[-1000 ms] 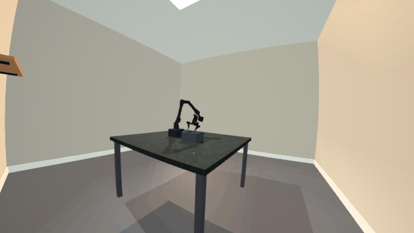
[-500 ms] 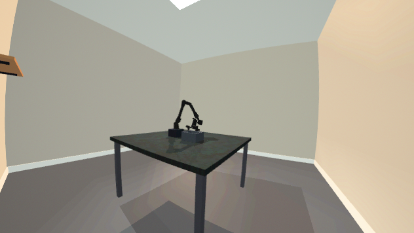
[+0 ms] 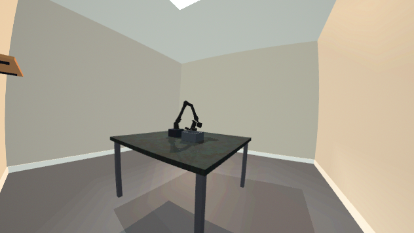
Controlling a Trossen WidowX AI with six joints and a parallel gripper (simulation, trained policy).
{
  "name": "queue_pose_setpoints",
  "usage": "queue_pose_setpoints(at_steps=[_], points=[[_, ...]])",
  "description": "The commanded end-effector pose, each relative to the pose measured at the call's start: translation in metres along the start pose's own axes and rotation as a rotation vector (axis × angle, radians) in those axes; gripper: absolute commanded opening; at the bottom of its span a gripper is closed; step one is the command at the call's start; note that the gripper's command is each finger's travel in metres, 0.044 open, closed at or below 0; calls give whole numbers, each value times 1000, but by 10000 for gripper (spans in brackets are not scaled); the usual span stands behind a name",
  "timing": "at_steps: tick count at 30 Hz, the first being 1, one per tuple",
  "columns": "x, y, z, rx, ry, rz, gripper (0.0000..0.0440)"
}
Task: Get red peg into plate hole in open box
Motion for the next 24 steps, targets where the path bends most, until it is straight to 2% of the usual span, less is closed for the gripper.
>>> queue_pose_setpoints(at_steps=[1, 24], points=[[1, 3, 1, 9, -15, -23, 0], [86, 44, -5, -52, 61, -153, 0]])
Point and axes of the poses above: the point midway between the two fingers, 35 mm back from their tips, its own x axis back along the fingers, its own z axis across the jaws, y = z × x, the point moved 10 cm from there along x, back along the fingers, and after that the axes turned 2 degrees about -x, right-handed, at the moved point
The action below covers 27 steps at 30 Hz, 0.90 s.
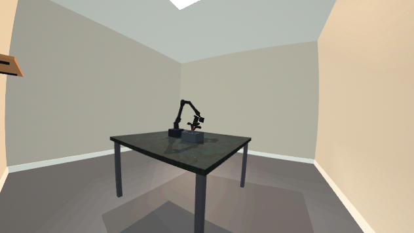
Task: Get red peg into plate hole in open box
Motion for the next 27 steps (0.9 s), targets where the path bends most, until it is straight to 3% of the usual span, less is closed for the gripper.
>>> queue_pose_setpoints(at_steps=[1, 14, 27], points=[[18, 14, -2, -22, 24, -26, 0], [48, 66, -14, -157, 48, -65, 0], [33, 126, -31, -252, 52, -50, 0]])
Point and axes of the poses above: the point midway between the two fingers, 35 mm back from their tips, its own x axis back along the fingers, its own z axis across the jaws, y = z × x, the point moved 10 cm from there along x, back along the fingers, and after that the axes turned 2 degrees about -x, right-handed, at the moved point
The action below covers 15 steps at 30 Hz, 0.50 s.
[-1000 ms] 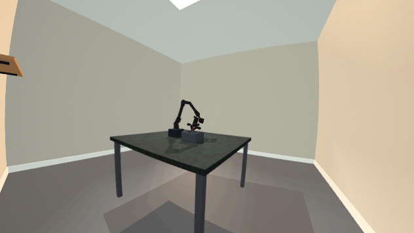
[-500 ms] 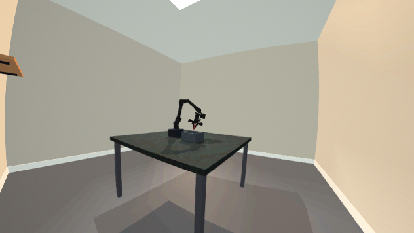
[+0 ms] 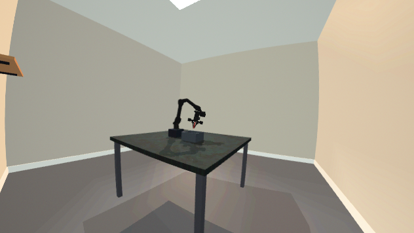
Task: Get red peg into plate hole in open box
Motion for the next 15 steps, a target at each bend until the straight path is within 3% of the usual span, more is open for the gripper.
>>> queue_pose_setpoints(at_steps=[1, 15], points=[[-11, 18, -1, -15, -6, 8, 0], [-57, 59, 0, 32, 45, 71, 1]])
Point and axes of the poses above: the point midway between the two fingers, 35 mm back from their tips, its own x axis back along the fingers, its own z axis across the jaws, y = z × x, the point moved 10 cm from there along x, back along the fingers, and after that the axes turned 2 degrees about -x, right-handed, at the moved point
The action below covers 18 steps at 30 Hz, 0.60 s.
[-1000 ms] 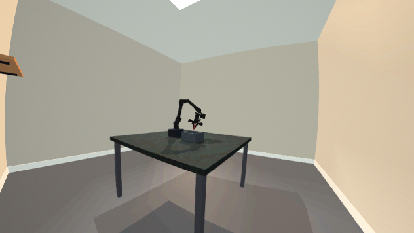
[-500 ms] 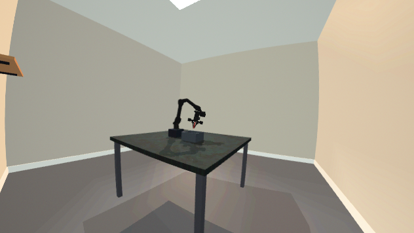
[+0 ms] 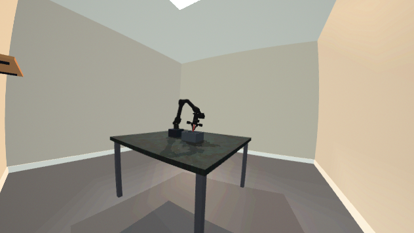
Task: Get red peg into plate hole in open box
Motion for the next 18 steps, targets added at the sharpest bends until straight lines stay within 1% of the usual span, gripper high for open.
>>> queue_pose_setpoints(at_steps=[1, 4, 6, 10, 11, 16, 18], points=[[-17, 7, 0, 29, 10, 28, 0], [-27, 9, 0, 57, 20, 50, 7], [-35, 9, 0, 75, 22, 69, 40], [-47, 11, 1, 98, 29, 99, 135], [-50, 12, 1, 98, 31, 106, 151], [-51, 24, 5, 132, 53, 106, 164], [-50, 28, 8, 129, 61, 115, 210]])
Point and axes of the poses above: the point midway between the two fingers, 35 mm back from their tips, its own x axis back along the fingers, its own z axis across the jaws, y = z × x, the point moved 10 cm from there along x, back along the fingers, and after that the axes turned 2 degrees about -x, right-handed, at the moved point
